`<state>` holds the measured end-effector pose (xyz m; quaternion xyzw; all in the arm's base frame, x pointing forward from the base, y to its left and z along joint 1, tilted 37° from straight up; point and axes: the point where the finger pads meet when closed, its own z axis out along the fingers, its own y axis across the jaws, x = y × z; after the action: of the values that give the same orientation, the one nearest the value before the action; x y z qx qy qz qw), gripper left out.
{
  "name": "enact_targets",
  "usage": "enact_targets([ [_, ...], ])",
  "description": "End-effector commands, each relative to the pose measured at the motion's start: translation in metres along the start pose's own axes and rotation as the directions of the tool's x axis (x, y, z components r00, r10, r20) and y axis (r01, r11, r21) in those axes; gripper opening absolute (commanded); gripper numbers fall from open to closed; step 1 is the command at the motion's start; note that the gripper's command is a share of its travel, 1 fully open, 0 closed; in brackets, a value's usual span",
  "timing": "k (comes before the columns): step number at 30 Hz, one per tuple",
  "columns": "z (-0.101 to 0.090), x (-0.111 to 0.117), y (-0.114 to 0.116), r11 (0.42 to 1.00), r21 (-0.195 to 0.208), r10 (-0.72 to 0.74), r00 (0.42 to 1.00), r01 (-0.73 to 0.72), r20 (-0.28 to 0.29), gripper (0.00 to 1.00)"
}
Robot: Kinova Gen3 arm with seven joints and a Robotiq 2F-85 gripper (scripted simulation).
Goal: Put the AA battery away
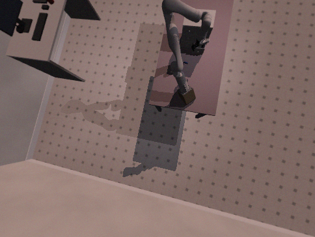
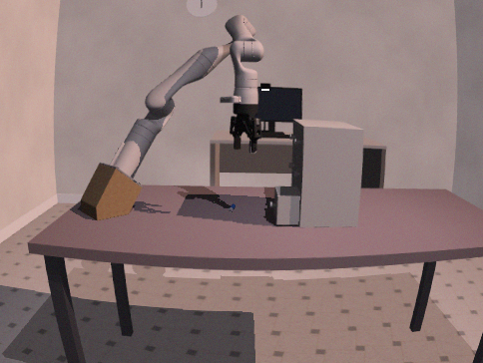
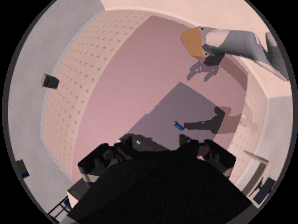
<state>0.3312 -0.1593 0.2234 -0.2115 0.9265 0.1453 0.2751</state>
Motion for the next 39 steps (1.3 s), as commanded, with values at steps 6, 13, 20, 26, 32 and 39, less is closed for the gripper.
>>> enact_targets([
  [6, -0.004, 0.002, 0.001, 0.997, 0.000, 0.077, 0.997, -0.077, 0.002, 1.00],
  [13, -0.008, 0.006, 0.003, 0.985, -0.002, 0.175, 0.985, -0.175, 0.003, 1.00],
  [20, -0.011, 0.009, 0.005, 0.965, -0.005, 0.261, 0.965, -0.261, 0.004, 1.00],
  [26, -0.013, 0.010, 0.006, 0.953, -0.006, 0.304, 0.953, -0.304, 0.004, 1.00],
  [32, -0.015, 0.012, 0.007, 0.933, -0.008, 0.360, 0.933, -0.360, 0.004, 1.00],
  [39, -0.017, 0.014, 0.008, 0.914, -0.009, 0.406, 0.914, -0.406, 0.004, 1.00],
])
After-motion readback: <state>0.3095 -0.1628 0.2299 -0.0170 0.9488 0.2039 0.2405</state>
